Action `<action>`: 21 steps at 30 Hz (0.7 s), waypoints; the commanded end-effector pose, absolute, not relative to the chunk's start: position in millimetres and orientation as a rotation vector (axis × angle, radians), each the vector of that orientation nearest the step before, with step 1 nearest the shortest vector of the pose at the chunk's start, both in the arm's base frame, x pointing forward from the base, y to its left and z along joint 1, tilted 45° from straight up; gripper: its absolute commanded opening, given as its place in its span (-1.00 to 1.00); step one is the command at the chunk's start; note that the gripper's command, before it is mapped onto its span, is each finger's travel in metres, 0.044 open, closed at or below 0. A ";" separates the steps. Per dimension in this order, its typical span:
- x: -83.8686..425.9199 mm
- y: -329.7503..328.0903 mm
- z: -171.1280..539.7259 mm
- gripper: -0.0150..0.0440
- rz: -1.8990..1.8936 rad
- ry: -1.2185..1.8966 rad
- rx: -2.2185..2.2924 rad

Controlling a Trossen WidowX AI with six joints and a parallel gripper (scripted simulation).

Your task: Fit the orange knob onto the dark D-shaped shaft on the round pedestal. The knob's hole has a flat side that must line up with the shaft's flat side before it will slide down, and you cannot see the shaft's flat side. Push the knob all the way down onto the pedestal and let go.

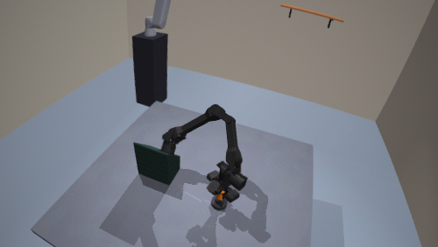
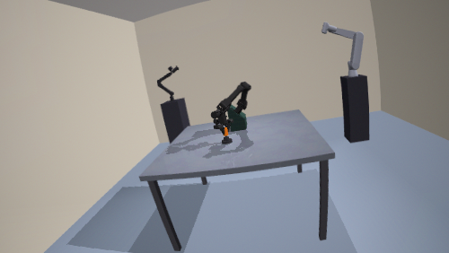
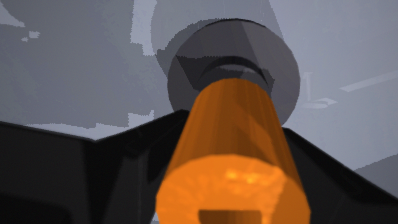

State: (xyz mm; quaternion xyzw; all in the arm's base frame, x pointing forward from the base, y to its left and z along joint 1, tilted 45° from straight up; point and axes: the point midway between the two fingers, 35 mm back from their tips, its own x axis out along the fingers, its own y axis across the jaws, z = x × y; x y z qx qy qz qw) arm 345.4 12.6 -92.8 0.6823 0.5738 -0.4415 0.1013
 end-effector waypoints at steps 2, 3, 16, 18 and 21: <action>347.8 12.4 -91.7 -0.49 -1.295 1.692 2.021; 347.9 11.5 -90.3 -0.49 -1.295 1.692 2.021; 346.3 10.5 -88.8 -0.49 -1.530 1.615 2.131; 345.7 10.4 -89.6 -0.49 -1.530 1.615 2.131; 345.7 9.8 -90.6 -0.49 -1.530 1.615 2.131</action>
